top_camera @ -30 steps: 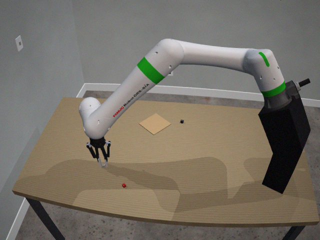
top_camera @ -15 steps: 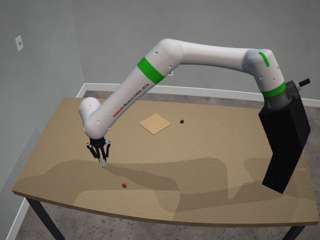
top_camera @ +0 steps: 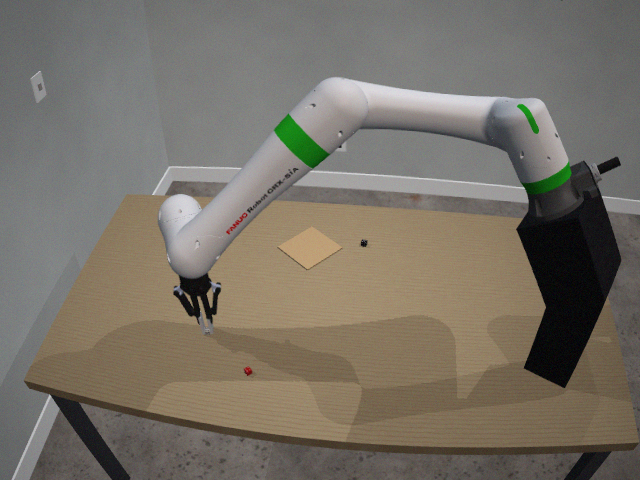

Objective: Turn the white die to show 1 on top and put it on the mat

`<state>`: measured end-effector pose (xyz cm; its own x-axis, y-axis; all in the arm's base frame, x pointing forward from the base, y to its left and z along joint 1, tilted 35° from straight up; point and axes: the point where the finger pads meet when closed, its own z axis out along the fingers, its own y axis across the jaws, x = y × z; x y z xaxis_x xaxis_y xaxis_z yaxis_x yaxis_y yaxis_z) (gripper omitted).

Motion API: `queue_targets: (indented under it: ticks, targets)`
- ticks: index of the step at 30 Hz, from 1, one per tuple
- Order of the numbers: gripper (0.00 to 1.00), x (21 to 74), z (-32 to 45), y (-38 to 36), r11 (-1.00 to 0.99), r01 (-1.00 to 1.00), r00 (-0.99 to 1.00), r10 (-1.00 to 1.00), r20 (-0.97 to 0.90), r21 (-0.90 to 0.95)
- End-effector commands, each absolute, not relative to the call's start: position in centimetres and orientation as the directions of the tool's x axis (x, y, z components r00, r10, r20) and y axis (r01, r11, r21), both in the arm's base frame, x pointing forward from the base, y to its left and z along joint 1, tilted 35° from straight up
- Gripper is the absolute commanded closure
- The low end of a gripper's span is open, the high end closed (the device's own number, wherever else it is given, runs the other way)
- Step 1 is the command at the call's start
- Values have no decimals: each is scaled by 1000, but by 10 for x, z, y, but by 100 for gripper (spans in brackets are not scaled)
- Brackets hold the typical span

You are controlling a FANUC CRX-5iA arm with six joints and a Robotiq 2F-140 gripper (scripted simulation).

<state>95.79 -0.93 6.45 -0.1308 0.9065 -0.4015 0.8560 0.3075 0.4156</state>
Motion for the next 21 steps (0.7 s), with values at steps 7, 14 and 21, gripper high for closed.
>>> queue_targets:
  ticks: [7,14,21]
  targets:
    - [84,958,65,-9,308,856,-131,906,-401,416]
    - [84,958,65,-9,308,856,-131,906,-401,416]
    - [84,956,67,-8,308,856,-131,906,-401,416]
